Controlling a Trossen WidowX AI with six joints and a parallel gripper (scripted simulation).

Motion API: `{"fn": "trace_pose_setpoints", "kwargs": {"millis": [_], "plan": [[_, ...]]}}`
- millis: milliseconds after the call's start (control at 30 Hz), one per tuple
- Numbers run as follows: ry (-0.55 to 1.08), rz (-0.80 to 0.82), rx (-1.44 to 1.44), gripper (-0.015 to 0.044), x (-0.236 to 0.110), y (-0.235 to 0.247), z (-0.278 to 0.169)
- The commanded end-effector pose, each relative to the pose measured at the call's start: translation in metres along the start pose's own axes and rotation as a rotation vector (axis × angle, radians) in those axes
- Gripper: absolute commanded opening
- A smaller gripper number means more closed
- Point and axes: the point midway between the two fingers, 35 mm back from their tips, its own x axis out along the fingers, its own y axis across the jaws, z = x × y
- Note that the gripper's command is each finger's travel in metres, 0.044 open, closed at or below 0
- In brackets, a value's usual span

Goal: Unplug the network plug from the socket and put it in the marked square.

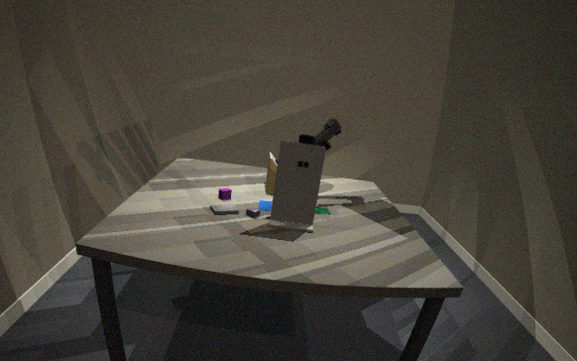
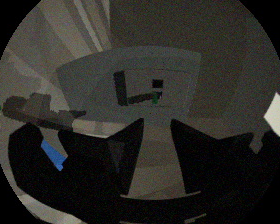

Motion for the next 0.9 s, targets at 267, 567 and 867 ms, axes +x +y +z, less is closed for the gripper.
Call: {"fn": "trace_pose_setpoints", "kwargs": {"millis": [267, 567, 867], "plan": [[-0.001, -0.006, -0.006, 0.0156, 0.013, -0.002, 0.005], [-0.002, -0.007, -0.006, 0.0156, 0.022, -0.003, 0.009], [0.001, -0.008, -0.014, 0.0156, 0.032, -0.003, 0.010]]}}
